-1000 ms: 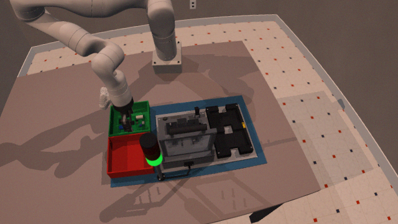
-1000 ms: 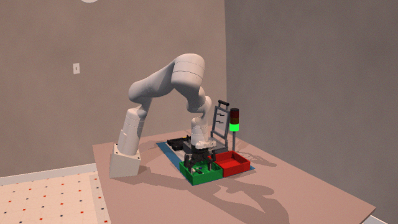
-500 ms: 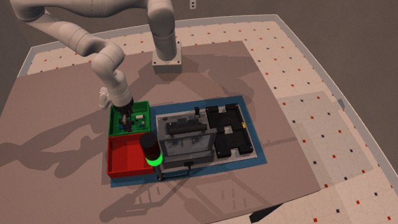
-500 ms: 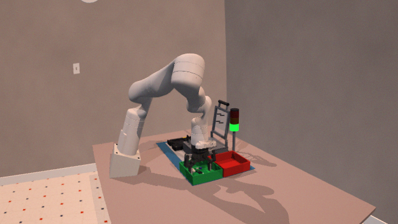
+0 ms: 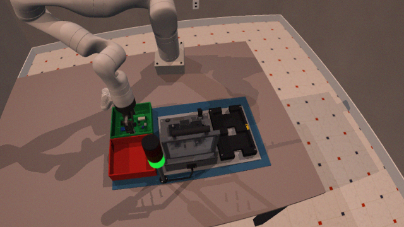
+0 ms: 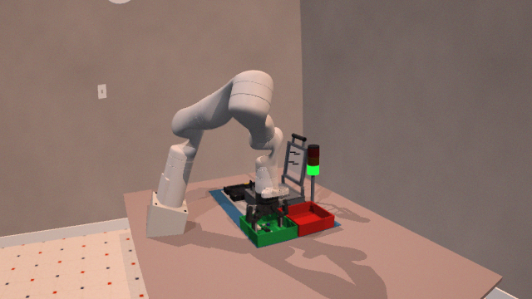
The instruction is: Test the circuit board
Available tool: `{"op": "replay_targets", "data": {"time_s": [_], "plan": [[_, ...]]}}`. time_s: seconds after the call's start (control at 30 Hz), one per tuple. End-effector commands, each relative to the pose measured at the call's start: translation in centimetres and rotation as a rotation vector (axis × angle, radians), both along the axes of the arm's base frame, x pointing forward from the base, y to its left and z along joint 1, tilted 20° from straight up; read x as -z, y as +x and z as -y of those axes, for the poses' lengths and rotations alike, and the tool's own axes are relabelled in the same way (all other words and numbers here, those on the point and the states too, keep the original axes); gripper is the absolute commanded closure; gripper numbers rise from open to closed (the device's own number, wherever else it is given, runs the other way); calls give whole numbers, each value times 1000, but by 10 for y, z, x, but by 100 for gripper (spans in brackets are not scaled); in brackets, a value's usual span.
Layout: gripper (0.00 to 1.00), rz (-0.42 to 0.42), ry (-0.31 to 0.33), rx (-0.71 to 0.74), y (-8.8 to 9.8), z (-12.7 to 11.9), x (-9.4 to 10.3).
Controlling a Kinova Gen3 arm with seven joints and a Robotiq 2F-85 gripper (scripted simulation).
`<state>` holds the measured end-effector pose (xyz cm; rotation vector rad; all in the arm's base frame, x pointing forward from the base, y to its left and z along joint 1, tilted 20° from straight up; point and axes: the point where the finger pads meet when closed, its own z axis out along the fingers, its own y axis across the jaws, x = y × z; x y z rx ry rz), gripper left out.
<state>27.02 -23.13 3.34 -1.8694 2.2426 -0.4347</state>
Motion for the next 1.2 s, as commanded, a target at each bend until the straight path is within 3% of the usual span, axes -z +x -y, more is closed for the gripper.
{"op": "replay_targets", "data": {"time_s": [0.0, 0.67, 1.17], "plan": [[0, 1, -3, 1, -1, 1, -2], [0, 1, -3, 1, -7, -1, -21], [0, 1, -3, 1, -16, -4, -45]]}}
